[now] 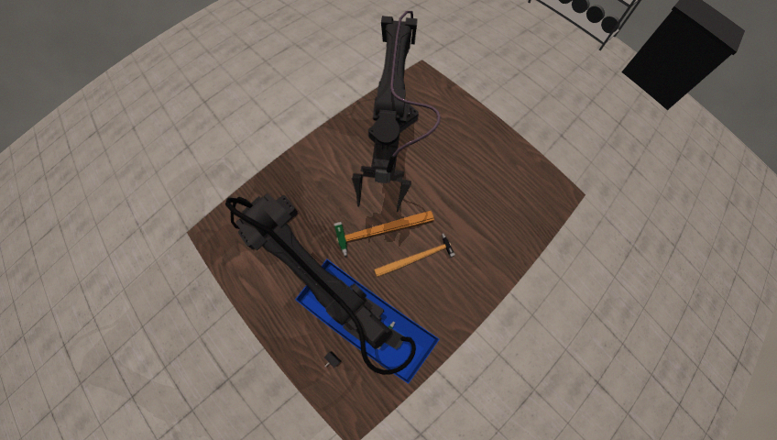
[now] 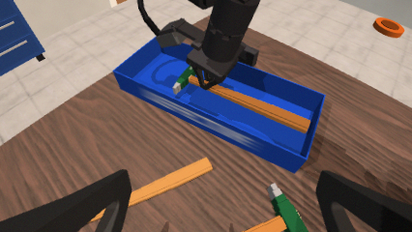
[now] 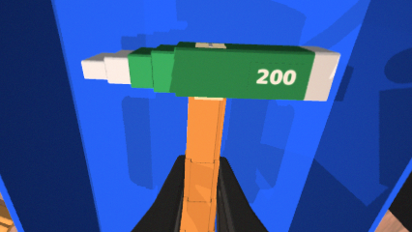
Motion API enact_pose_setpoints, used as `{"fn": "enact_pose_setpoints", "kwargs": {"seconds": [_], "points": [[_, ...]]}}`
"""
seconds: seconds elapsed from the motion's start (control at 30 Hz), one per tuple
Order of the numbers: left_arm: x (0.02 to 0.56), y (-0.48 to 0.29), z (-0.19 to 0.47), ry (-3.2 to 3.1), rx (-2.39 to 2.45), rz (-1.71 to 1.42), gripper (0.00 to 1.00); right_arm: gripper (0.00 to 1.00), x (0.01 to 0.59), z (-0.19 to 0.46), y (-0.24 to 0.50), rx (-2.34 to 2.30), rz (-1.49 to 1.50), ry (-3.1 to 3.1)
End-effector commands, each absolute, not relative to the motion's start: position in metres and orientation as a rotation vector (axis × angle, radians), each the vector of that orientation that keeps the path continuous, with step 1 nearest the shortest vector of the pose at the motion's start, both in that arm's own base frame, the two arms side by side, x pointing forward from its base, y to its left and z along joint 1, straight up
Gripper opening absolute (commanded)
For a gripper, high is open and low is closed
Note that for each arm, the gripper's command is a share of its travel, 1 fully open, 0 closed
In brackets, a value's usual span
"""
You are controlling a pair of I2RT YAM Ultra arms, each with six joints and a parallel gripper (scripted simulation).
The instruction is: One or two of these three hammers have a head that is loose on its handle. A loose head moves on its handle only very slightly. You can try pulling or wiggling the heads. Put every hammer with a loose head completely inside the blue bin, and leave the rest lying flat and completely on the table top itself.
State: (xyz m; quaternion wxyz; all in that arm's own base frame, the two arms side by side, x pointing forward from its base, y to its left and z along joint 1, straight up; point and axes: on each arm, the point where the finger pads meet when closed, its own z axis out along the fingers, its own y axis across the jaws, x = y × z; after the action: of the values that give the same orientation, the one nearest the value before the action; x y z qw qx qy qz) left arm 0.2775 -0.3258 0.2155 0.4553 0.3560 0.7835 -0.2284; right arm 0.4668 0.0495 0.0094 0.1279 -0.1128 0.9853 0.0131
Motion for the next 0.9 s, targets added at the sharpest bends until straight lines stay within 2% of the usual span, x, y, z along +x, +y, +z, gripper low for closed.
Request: {"fn": "enact_pose_setpoints", "kwargs": {"seconds": [0.0, 0.6, 0.87], "points": [[0.281, -0.333, 0.229, 1.904, 0.87, -0.572, 1.0, 0.1, 0.479, 0.015, 0.05, -0.302, 0.048, 2.807], [0.281, -0.333, 0.229, 1.904, 0.87, -0.572, 1.0, 0.1, 0.479, 0.017, 0.05, -0.315, 0.039, 2.811], [0.281, -0.333, 0.229, 1.904, 0.87, -0.572, 1.0, 0.1, 0.475, -0.002, 0.05, -0.303, 0.049, 2.82]]}}
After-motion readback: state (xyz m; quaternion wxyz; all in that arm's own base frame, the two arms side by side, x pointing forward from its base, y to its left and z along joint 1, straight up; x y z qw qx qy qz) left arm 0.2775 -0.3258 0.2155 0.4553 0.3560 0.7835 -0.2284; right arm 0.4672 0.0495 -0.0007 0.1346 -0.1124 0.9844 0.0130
